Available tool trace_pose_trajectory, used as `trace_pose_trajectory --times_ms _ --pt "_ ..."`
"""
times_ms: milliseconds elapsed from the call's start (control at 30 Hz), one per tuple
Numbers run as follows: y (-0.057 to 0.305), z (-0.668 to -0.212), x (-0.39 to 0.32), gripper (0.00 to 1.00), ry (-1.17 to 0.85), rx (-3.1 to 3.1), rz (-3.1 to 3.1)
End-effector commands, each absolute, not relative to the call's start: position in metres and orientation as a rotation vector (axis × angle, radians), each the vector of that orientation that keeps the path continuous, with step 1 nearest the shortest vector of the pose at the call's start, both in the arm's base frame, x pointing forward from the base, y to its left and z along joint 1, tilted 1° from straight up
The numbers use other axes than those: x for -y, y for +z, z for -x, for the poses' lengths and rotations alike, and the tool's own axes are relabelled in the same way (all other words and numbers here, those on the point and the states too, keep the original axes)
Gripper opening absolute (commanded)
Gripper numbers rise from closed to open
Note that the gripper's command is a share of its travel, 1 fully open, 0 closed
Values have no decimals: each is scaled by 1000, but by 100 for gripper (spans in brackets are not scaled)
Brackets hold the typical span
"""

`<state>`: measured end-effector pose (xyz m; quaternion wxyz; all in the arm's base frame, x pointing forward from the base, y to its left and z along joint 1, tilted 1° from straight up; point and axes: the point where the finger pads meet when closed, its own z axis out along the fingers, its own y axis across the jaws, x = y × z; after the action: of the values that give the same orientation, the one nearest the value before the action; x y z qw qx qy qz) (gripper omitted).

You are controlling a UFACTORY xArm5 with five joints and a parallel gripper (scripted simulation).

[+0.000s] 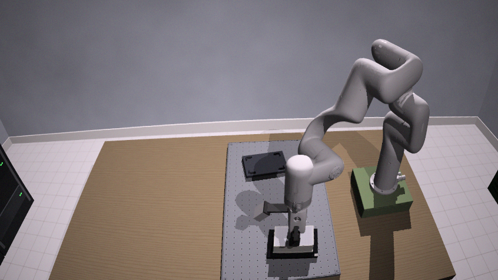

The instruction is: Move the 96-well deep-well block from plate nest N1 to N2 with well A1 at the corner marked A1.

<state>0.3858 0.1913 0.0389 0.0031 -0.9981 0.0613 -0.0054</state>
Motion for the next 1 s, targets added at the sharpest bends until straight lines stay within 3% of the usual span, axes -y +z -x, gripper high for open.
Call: trace_pose_trajectory --times_ms 0,967 --pt "32 -387 -192 100 -22 -192 3128" --pt "15 -387 -192 100 -22 -192 3128"
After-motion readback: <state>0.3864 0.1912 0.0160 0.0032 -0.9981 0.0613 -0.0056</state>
